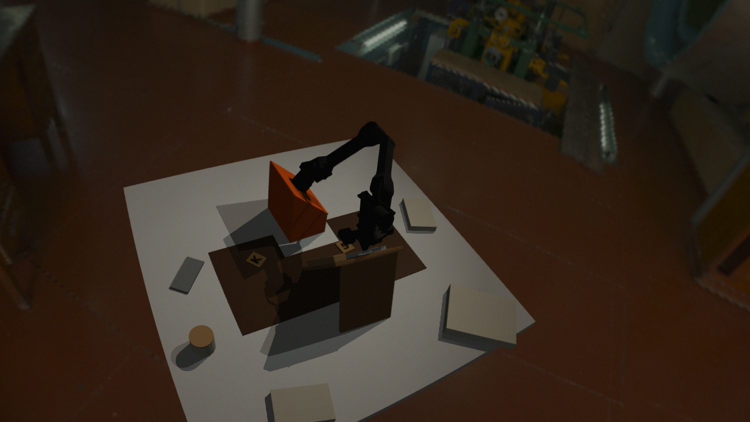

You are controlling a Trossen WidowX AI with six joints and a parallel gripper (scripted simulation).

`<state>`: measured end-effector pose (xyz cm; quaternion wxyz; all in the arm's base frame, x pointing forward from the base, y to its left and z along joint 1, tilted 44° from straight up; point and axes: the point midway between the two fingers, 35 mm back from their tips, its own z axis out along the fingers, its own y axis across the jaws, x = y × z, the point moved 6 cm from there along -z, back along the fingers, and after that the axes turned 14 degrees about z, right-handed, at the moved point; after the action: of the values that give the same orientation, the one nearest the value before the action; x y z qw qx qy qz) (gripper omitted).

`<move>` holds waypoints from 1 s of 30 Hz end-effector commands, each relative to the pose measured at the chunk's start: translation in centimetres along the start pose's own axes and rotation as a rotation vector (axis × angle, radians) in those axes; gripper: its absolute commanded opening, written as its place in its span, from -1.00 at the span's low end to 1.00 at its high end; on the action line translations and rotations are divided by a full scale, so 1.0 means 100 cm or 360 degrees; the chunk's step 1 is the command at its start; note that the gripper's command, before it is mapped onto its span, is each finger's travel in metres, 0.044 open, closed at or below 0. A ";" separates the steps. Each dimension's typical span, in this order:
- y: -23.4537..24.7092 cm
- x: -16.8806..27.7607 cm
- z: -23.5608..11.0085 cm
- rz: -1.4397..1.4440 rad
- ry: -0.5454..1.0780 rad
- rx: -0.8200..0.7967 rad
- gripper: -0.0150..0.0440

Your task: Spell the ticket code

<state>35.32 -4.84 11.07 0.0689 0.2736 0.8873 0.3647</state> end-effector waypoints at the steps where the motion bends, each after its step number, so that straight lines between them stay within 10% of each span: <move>1: -0.002 0.000 0.001 -0.0007 0.0004 -0.0004 -0.49; 30: -0.007 0.011 -0.013 -0.0006 0.0005 -0.0003 -0.49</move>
<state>34.32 -5.39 11.65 0.0728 0.2717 0.8863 0.3679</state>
